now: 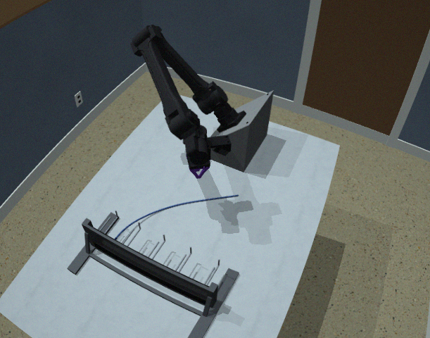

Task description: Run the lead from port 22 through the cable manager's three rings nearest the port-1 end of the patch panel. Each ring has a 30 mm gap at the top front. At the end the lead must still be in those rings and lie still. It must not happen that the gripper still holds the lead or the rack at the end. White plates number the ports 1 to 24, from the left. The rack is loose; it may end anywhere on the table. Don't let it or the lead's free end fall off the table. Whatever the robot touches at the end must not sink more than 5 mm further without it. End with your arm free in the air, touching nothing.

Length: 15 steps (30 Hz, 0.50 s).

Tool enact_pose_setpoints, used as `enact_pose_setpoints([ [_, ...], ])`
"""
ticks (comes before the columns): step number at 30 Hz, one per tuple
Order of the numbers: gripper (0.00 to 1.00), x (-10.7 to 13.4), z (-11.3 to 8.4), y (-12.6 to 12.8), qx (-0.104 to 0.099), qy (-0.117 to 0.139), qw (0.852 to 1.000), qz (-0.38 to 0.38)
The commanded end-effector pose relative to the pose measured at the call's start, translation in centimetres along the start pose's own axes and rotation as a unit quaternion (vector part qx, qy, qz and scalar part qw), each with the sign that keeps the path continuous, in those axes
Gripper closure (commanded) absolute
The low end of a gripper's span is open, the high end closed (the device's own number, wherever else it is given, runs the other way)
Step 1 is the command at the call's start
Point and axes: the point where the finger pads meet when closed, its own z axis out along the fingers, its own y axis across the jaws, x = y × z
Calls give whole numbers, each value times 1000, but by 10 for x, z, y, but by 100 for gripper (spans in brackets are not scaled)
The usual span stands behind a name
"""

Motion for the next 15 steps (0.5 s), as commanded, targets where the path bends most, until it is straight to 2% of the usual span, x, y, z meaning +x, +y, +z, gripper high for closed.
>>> enact_pose_setpoints([
  [1,68,-2,-12,-15,22,7,1000,-6],
  [9,68,-2,-11,-14,21,7,1000,-7],
  [15,68,-5,0,-6,10,5,1000,-11],
])
